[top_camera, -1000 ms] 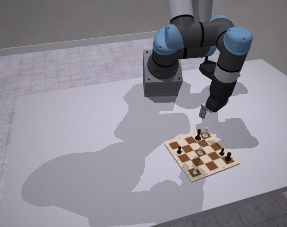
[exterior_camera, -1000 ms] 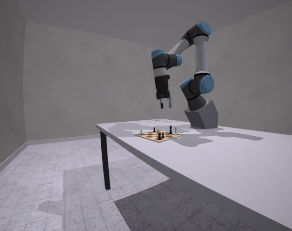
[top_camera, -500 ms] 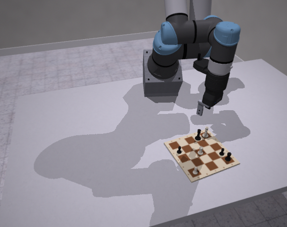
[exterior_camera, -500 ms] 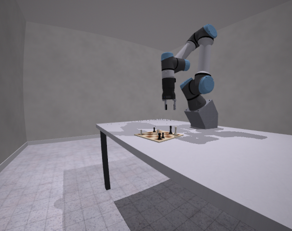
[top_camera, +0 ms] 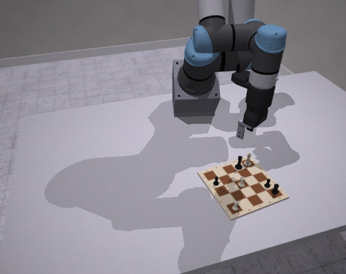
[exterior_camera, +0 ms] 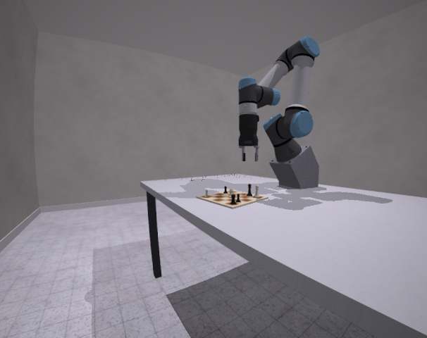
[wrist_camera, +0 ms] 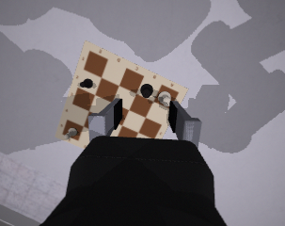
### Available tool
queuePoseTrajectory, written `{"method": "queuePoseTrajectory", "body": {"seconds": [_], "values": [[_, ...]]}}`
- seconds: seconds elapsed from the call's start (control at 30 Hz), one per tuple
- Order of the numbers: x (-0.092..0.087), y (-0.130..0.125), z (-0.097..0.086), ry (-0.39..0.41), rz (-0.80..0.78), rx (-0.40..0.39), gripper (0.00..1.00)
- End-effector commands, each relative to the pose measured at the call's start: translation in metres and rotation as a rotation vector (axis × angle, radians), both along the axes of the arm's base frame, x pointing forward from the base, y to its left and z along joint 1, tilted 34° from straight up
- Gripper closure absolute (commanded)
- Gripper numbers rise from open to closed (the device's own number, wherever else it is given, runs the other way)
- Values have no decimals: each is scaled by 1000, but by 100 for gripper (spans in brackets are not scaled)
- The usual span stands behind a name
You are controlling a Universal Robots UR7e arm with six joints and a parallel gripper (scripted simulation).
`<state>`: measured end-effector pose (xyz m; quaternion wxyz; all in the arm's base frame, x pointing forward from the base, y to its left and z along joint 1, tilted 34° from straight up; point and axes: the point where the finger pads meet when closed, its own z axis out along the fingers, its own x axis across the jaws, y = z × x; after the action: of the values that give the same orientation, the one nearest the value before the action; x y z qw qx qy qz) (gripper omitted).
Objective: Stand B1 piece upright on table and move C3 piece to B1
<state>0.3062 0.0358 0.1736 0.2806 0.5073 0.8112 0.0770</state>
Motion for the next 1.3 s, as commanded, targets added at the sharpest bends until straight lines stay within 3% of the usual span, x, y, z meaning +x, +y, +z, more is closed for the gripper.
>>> {"method": "queuePoseTrajectory", "body": {"seconds": [0.0, 0.37, 0.67, 1.17, 1.23, 1.27], "values": [[0, 0, 0, -2, 0, 0, 0], [0, 0, -1, -3, -9, 6, 0], [0, -1, -4, -17, -88, 57, 0], [3, -2, -20, -102, -561, 362, 0], [3, -2, -20, -102, -561, 362, 0], [3, -3, -21, -115, -633, 406, 0]]}}
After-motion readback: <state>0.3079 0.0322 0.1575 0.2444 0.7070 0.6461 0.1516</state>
